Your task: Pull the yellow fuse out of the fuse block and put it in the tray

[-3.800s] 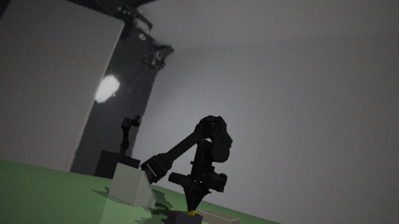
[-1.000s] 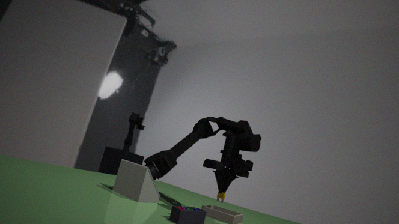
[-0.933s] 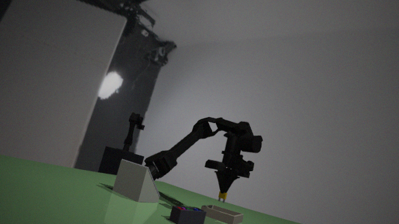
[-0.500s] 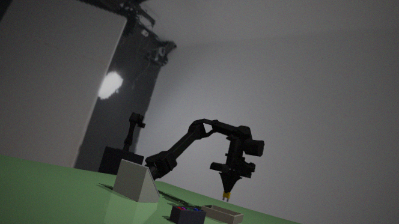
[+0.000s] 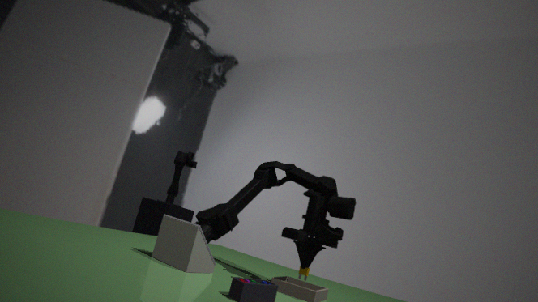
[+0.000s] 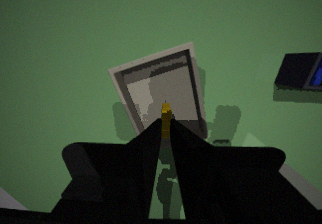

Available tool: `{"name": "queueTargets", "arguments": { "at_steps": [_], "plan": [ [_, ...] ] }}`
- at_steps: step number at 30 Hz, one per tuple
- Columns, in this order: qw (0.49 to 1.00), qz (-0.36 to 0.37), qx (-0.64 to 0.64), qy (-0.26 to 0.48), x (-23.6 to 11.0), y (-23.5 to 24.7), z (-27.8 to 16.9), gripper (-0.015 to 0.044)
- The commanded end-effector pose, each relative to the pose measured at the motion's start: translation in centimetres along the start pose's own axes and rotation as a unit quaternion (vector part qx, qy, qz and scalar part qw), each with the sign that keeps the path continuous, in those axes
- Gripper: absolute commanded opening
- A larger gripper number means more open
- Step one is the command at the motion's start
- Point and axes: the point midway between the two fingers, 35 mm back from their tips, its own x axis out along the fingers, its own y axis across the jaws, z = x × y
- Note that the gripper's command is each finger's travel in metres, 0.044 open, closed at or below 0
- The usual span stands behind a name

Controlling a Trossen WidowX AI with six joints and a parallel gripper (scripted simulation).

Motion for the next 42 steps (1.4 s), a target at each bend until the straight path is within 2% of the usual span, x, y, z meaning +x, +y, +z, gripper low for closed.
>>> {"name": "queueTargets", "arguments": {
  "at_steps": [1, 8, 21, 26, 42],
  "plan": [
    [1.000, 0.002, 0.003, 0.002, 0.6, 0.0, -0.1, 0.0000],
    [1.000, 0.002, 0.003, 0.002, 1.6, 0.0, -0.2, 0.0000],
    [1.000, 0.001, 0.000, 0.000, 1.1, 0.0, -0.1, 0.0330],
    [1.000, 0.001, 0.003, 0.002, -2.3, 0.0, -0.1, 0.0330],
    [1.000, 0.001, 0.005, 0.002, -2.3, -0.1, -0.1, 0.0330]
  ]
}}
